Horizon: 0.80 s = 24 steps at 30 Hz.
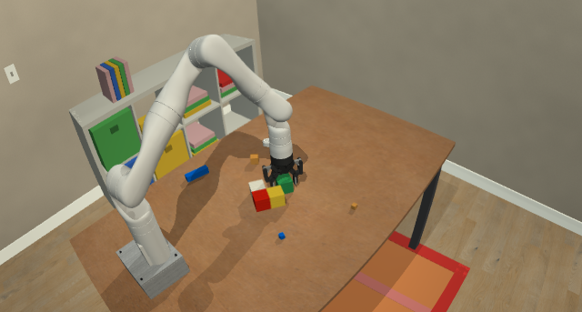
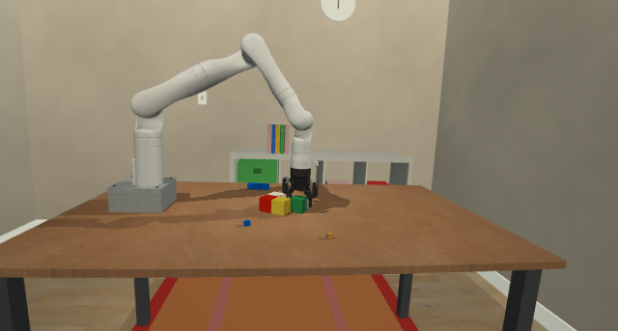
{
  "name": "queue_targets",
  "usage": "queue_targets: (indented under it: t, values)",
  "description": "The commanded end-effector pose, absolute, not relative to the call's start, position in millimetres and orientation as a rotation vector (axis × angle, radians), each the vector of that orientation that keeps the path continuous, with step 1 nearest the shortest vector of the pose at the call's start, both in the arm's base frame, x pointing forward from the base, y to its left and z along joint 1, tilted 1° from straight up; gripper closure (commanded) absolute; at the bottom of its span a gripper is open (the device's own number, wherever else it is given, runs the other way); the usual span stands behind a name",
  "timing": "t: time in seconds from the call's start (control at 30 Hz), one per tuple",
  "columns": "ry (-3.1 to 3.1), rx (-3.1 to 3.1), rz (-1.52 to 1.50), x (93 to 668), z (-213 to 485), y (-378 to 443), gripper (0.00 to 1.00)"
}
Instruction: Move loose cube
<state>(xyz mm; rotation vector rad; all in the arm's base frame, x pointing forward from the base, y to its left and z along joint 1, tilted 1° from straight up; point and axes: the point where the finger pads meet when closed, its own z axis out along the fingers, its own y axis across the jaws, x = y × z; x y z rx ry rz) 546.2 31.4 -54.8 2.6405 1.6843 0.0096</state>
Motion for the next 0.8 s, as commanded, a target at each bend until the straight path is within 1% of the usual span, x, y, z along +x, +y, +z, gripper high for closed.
queue_targets:
  t: [0.0,0.77]
  values:
    - [1.684,2.640,0.013,547.0,-53.8,31.5,0.17]
    - [1.684,2.640,0.013,546.8,-37.5,31.6,0.17]
